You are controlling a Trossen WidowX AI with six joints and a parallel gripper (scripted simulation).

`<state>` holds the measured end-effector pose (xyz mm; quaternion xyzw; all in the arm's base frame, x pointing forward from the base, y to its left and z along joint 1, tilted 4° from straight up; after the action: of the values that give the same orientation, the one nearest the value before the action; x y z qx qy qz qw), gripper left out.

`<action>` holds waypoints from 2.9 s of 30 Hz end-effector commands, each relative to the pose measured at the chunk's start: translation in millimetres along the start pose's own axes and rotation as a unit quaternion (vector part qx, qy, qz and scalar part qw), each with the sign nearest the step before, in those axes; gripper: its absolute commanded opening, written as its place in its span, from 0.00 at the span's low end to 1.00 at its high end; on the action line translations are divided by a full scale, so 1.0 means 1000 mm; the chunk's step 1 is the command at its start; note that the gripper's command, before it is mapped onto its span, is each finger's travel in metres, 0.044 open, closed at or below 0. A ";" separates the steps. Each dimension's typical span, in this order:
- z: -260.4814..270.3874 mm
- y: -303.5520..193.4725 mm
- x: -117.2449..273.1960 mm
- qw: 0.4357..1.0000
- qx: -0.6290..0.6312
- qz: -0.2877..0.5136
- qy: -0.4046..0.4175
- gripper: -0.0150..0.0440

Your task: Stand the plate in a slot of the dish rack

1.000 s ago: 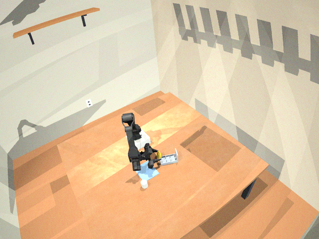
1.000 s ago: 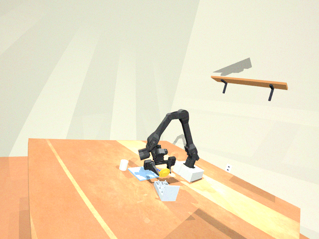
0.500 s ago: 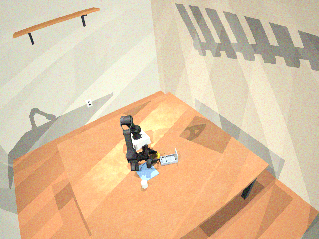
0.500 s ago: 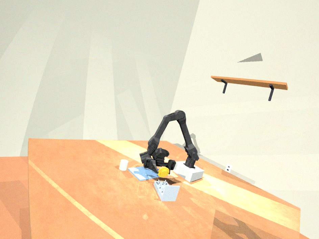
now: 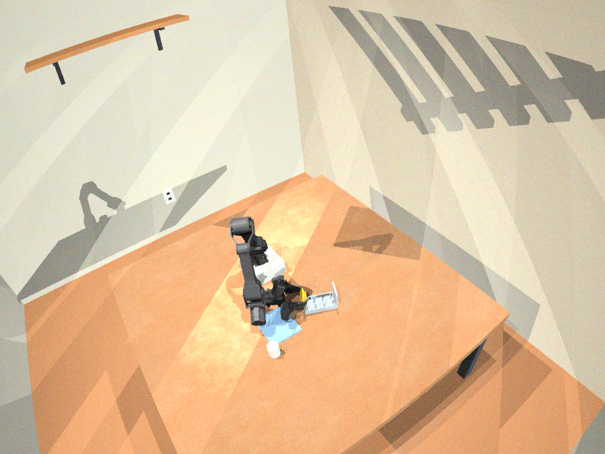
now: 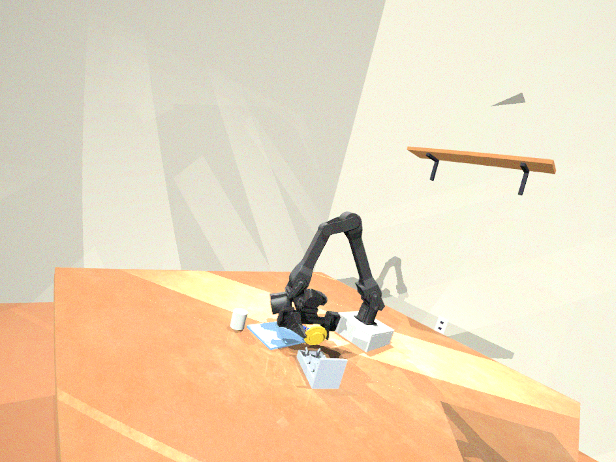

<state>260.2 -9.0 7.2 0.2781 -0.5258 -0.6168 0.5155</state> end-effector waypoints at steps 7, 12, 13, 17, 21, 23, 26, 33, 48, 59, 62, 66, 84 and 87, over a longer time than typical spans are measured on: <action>0.000 0.003 -0.012 1.000 0.000 -0.001 0.000 0.25; 0.000 0.003 -0.015 1.000 0.001 0.000 -0.001 0.25; 0.000 0.004 -0.017 1.000 0.001 0.000 -0.001 0.25; 0.000 0.005 -0.022 1.000 0.002 0.001 -0.001 0.25; -0.001 0.006 -0.026 1.000 0.003 0.002 -0.002 0.25; 0.000 0.007 -0.029 1.000 0.003 0.002 -0.002 0.25; 0.000 0.008 -0.032 1.000 0.004 0.002 -0.003 0.25; 0.000 0.008 -0.035 1.000 0.006 0.001 -0.003 0.25; -0.004 -0.008 -0.038 1.000 0.007 0.001 -0.004 0.25; -0.004 -0.008 -0.038 1.000 0.008 0.001 -0.004 0.52; -0.004 -0.008 -0.038 1.000 0.008 0.001 -0.004 0.65; -0.004 -0.008 -0.038 1.000 0.008 0.001 -0.004 0.83; 0.004 0.060 -0.025 1.000 0.002 -0.001 0.004 0.93; 0.017 0.095 -0.017 1.000 0.005 -0.004 0.010 0.93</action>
<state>283.5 21.0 41.0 0.2799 -0.5264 -0.6148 0.5164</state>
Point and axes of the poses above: the point midway between the two fingers, 35 mm back from their tips, its own x axis back along the fingers, its own z axis across the jaws, y = z × x, the point moved 5 cm from there along x, back along the fingers, and after that the axes turned 14 degrees about -x, right-handed, at the moved point
